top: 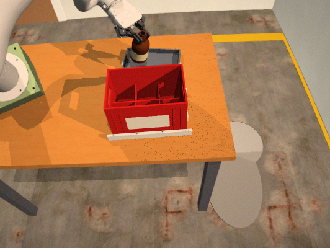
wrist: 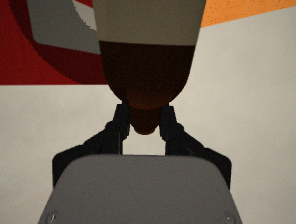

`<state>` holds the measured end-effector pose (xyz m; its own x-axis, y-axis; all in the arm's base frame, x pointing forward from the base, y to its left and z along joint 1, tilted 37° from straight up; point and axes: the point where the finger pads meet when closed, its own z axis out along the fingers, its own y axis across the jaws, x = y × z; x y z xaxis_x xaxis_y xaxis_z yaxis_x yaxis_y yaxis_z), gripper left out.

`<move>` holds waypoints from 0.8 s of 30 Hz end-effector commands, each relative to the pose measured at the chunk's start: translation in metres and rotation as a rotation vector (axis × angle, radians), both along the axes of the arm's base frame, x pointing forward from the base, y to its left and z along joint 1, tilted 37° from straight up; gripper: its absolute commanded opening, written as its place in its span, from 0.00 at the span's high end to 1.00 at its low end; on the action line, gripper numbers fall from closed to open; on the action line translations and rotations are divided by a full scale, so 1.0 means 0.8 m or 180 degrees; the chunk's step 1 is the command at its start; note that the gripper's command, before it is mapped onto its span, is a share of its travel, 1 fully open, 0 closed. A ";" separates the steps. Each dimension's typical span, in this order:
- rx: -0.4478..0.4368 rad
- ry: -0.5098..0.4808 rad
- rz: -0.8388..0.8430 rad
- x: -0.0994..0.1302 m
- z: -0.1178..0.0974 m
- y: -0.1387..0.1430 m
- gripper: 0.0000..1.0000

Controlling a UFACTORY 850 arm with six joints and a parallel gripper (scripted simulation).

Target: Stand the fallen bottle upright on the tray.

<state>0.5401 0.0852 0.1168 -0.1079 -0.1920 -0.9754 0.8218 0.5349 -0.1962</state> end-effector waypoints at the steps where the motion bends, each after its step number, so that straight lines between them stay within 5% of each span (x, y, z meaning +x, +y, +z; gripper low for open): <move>1: 0.0001 -0.0004 0.0002 0.001 -0.002 -0.001 1.00; 24: 0.0001 -0.0004 0.0002 0.007 -0.026 -0.018 1.00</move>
<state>0.5443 0.0717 0.0984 -0.1080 -0.1920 -0.9754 0.8218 0.5349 -0.1963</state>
